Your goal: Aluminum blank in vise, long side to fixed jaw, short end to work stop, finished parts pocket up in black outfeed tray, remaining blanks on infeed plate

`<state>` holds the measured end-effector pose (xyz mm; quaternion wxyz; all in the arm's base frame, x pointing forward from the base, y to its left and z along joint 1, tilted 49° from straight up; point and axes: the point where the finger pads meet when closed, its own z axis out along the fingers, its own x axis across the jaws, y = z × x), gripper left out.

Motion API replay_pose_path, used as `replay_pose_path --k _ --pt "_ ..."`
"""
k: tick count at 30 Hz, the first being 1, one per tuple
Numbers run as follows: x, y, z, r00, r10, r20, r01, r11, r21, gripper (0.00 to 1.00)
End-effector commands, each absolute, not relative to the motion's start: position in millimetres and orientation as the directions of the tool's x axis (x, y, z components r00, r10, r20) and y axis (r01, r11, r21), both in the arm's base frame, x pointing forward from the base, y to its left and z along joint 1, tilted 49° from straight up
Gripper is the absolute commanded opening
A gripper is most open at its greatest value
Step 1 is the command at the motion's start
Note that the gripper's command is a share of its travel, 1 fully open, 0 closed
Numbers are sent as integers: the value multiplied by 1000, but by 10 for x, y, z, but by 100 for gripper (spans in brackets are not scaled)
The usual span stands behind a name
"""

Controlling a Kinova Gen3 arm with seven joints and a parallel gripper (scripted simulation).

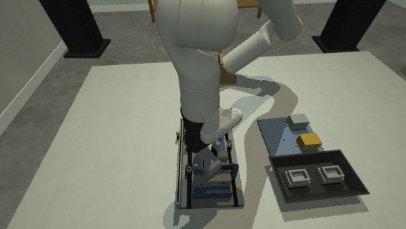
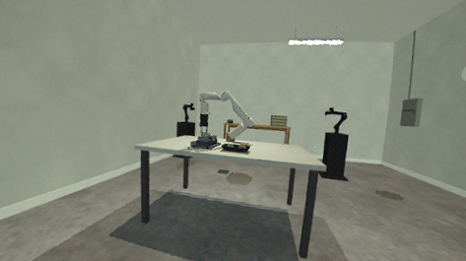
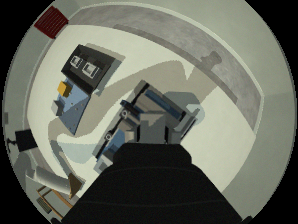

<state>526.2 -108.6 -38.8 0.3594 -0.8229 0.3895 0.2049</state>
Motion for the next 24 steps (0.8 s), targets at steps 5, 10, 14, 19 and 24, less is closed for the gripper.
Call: replay_pose_path --k 5,10,14,19,24 --pt "5277 -1163 -329 612 -498 -614 -789 -437 -433 0" --pt "5280 -1209 -289 612 -498 -614 -789 -437 -433 0" --pt "5282 -1226 -274 612 -498 -614 -789 -437 -433 0" --pt "5284 -1261 -243 612 -498 -614 -789 -437 -433 0" --pt "5285 -1281 -225 612 -498 -614 -789 -437 -433 0"
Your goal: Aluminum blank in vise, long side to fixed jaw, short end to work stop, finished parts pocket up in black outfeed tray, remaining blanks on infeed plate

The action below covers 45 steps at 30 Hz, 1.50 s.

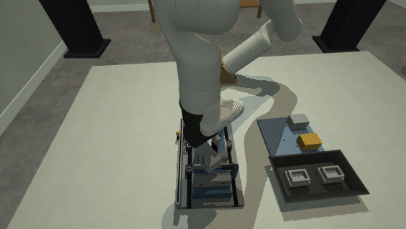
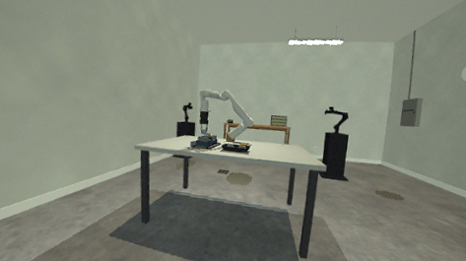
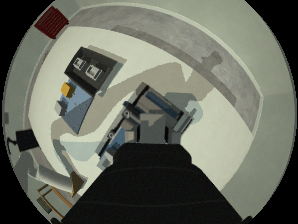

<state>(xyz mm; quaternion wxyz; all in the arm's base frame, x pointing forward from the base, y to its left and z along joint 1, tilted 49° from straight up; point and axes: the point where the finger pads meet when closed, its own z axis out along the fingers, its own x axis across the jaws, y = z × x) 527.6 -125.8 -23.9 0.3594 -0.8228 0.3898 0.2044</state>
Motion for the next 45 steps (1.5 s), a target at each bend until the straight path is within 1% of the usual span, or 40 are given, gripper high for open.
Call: replay_pose_path --k 1,26,37,39,45 --pt "5286 -1283 -223 612 -498 -614 -789 -437 -433 0" --pt "5296 -1283 -218 575 -517 -634 -817 -413 -403 0" --pt "5328 -1270 -217 439 -574 -691 -897 -329 -296 0" --pt "5328 -1270 -217 439 -574 -691 -897 -329 -296 0" --pt "5352 -1262 -219 309 -613 -727 -949 -247 -196 0"
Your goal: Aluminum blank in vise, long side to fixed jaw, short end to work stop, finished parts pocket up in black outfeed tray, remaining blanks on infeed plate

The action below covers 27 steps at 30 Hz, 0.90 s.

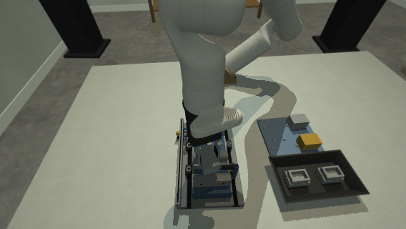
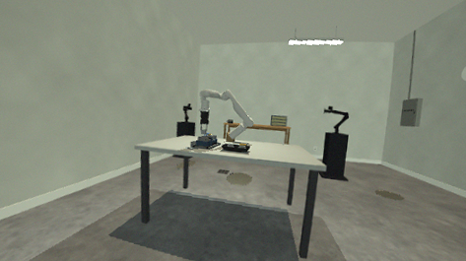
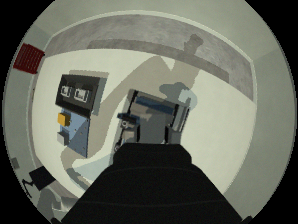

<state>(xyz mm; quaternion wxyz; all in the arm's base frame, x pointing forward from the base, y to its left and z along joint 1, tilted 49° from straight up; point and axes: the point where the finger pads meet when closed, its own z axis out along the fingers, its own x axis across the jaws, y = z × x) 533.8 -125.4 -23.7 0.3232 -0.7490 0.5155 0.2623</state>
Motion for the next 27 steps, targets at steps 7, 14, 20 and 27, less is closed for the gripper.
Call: replay_pose_path --k 7,14,20,27 --pt "5379 -1255 -223 108 -650 -752 -992 -118 -40 0" --pt "5393 -1253 -228 -62 -660 -748 -996 -7 89 0" --pt "5400 -1253 -234 -279 -646 -711 -958 136 252 0" --pt "5397 -1256 -238 -489 -598 -635 -870 279 407 0"
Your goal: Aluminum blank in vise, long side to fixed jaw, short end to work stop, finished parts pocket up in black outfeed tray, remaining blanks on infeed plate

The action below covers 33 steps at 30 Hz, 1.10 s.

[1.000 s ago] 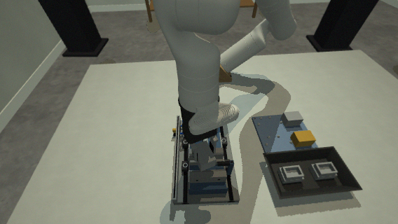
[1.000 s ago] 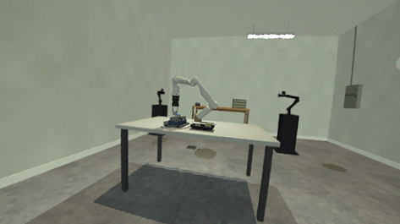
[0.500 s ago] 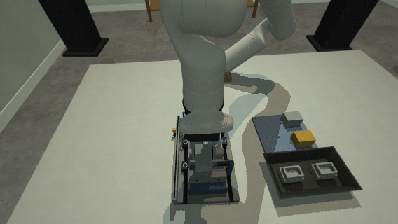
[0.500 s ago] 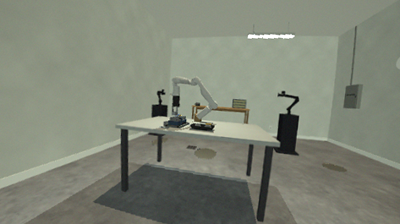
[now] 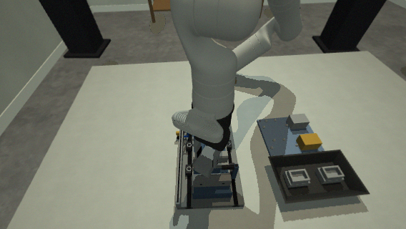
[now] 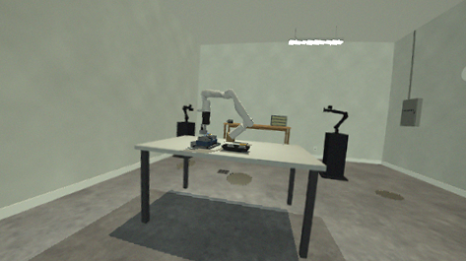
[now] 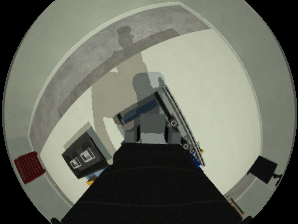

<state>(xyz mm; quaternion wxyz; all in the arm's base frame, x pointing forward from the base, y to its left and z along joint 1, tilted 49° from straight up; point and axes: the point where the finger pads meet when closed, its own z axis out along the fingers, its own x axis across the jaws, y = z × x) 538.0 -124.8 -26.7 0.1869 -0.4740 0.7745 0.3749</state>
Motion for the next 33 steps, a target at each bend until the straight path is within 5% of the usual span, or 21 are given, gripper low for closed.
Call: replay_pose_path --k 1,16,33 --pt "5397 -1256 -238 -489 -598 -635 -870 279 407 0" --pt "5354 -1261 -227 -863 -371 -343 -501 546 671 0" --pt "5308 -1258 -196 -984 -154 -93 -171 643 746 0"
